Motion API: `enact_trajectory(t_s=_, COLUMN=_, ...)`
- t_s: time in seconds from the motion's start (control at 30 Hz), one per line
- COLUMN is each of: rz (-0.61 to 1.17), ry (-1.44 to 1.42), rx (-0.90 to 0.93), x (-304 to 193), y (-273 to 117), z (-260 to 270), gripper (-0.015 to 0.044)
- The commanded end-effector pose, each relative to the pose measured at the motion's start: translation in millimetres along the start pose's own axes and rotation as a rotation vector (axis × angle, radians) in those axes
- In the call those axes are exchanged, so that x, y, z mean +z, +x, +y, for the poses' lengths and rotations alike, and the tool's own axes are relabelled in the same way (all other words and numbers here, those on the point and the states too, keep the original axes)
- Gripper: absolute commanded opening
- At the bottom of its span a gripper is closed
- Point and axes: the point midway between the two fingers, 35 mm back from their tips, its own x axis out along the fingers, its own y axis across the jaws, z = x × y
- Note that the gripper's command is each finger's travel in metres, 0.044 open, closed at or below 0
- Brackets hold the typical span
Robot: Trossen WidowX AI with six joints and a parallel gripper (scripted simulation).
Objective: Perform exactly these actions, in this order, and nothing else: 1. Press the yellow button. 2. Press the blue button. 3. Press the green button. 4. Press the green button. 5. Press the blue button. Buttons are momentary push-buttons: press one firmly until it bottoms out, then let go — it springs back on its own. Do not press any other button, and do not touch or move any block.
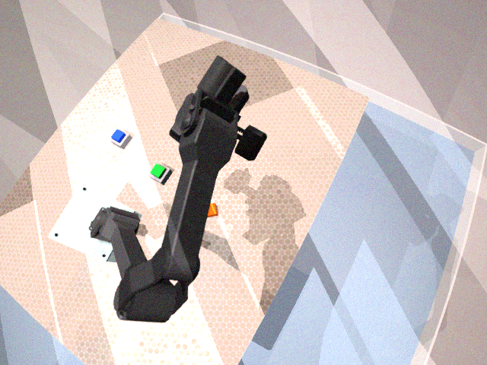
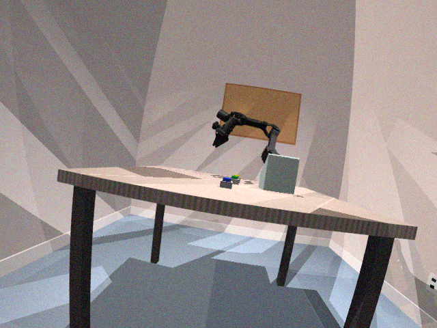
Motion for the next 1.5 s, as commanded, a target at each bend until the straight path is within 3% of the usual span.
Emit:
enact_trajectory(t_s=0.0, rz=0.197, ry=-0.033, rx=0.07, x=-61.9, y=-0.5, z=45.6, gripper=0.04)
enact_trajectory(t_s=0.2, rz=0.469, ry=-0.079, rx=0.013, x=-146.2, y=-16.9, z=63.5, gripper=0.04)
enact_trajectory(t_s=0.47, rz=0.493, ry=-0.084, rx=-0.001, x=-153.6, y=-19.2, z=62.8, gripper=0.04)
enact_trajectory(t_s=0.7, rz=0.491, ry=-0.083, rx=-0.003, x=-181.4, y=33.5, z=61.0, gripper=0.0216)
enact_trajectory(t_s=0.97, rz=0.491, ry=-0.083, rx=-0.004, x=-182.6, y=35.1, z=60.8, gripper=0.002)
enact_trajectory(t_s=1.47, rz=0.491, ry=-0.083, rx=-0.002, x=-186.3, y=43.0, z=61.0, gripper=0.002)
